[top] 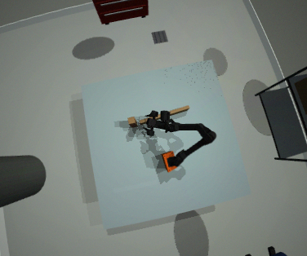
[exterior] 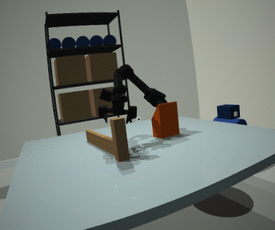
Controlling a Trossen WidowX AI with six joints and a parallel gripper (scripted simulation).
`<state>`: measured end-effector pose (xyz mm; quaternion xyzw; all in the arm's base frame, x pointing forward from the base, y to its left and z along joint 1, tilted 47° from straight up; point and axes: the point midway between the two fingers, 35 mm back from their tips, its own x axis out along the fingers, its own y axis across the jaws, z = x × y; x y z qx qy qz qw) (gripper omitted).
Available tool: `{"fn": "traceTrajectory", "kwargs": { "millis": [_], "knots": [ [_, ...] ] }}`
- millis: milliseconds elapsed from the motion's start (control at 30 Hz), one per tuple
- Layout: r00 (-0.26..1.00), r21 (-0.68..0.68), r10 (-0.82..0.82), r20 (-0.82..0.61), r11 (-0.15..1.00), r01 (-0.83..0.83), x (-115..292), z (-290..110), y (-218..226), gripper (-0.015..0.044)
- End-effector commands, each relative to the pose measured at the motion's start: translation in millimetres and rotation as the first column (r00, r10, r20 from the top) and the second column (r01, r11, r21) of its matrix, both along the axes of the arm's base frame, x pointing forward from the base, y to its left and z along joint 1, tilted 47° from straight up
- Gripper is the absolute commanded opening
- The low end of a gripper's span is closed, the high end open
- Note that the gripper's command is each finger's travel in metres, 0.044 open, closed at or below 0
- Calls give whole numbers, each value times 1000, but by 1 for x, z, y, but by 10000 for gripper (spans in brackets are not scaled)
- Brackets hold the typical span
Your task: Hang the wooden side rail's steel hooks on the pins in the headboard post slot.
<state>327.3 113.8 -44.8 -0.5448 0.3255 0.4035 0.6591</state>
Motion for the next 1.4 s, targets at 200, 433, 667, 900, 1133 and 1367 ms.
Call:
{"fn": "traceTrajectory", "kwargs": {
  "millis": [200, 433, 667, 900, 1133, 1367],
  "knots": [
    [1000, 0, 6, 2, 1000, -6, 0, 0, 0, 440],
    [989, 23, -135, -53, 990, 137, 3, -3, -1, 440],
    [843, 35, -510, -171, 852, 523, 11, -10, -4, 440],
    [559, 12, -800, -218, 571, 821, 18, -12, -7, 440],
    [202, 14, -959, -199, 203, 979, 23, -11, -10, 440],
    [-160, 81, -975, -154, -174, 981, 28, -5, -12, 440]
  ]
}}
